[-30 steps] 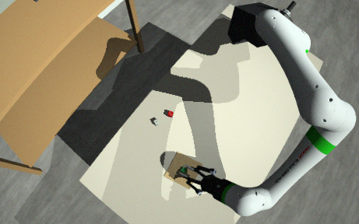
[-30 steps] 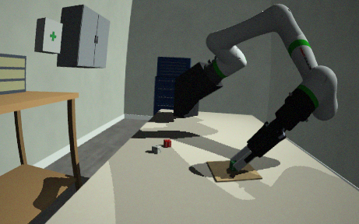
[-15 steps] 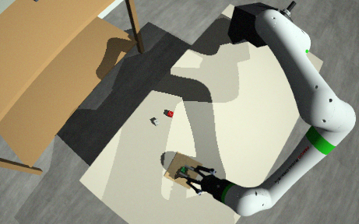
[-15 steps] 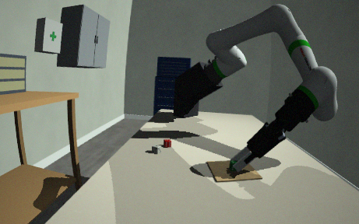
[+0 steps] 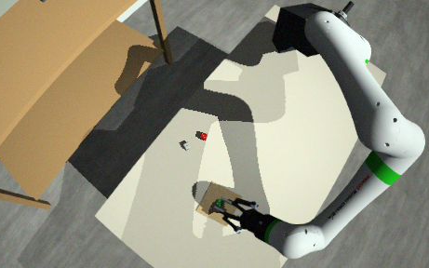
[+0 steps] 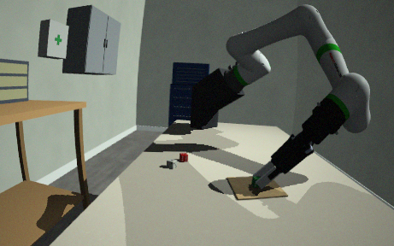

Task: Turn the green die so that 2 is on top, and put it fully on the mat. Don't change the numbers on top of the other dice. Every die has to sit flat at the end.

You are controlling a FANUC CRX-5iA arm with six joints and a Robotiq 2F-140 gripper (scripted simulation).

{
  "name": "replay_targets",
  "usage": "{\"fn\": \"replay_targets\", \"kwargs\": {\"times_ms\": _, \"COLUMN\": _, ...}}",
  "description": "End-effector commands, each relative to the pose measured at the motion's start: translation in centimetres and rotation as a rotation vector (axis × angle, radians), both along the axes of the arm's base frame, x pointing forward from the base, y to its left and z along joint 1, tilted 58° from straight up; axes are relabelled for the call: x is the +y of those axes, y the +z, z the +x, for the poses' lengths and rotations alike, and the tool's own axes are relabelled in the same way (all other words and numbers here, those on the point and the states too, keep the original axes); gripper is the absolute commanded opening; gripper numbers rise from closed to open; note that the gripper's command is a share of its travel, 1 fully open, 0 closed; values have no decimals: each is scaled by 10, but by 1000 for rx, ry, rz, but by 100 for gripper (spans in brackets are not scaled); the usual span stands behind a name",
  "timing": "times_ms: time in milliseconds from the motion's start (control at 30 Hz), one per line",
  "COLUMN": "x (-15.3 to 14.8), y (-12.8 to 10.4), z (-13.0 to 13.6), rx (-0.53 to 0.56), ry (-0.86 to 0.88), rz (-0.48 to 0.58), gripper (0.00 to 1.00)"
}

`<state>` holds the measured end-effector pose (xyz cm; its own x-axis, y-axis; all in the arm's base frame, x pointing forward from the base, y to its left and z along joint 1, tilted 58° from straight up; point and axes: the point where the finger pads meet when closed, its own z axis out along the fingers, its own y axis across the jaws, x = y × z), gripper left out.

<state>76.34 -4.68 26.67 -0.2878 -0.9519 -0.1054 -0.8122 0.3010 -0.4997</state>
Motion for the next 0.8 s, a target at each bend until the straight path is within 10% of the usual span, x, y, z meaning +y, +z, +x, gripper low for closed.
{"fn": "replay_targets", "kwargs": {"times_ms": 0, "x": 0, "y": 0, "z": 0, "rx": 0, "ry": 0, "rz": 0, "gripper": 32}}
{"fn": "replay_targets", "kwargs": {"times_ms": 767, "x": 0, "y": 0, "z": 0, "rx": 0, "ry": 0, "rz": 0, "gripper": 21}}
